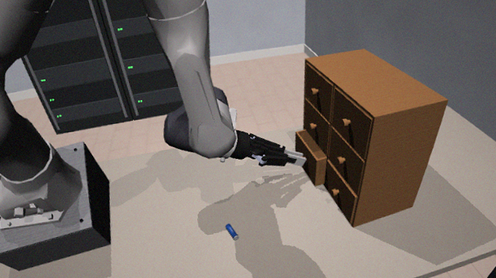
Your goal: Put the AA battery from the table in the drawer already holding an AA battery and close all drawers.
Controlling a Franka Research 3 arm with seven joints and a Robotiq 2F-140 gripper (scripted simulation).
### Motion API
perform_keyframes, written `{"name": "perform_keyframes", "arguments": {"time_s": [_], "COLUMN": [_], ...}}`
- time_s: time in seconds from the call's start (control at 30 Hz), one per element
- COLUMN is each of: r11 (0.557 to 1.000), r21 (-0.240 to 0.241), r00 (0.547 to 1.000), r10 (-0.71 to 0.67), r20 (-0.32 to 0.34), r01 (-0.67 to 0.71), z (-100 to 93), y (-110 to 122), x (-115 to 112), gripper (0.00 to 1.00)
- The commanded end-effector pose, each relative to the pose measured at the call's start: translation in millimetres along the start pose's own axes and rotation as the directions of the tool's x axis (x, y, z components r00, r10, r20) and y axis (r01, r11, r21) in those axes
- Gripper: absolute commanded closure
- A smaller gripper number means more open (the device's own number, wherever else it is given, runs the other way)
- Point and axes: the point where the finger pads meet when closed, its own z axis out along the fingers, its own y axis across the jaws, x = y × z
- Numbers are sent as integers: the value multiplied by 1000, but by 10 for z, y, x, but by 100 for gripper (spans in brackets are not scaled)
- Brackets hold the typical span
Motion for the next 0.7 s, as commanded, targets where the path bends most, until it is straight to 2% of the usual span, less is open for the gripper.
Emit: {"name": "perform_keyframes", "arguments": {"time_s": [0.0, 0.67], "r11": [1000, 1000], "r21": [2, 2], "r00": [1000, 1000], "r10": [5, 5], "r20": [0, 0], "r01": [-5, -5], "z": [-57, -261], "y": [-17, -17], "x": [-43, -161], "gripper": [92, 92]}}
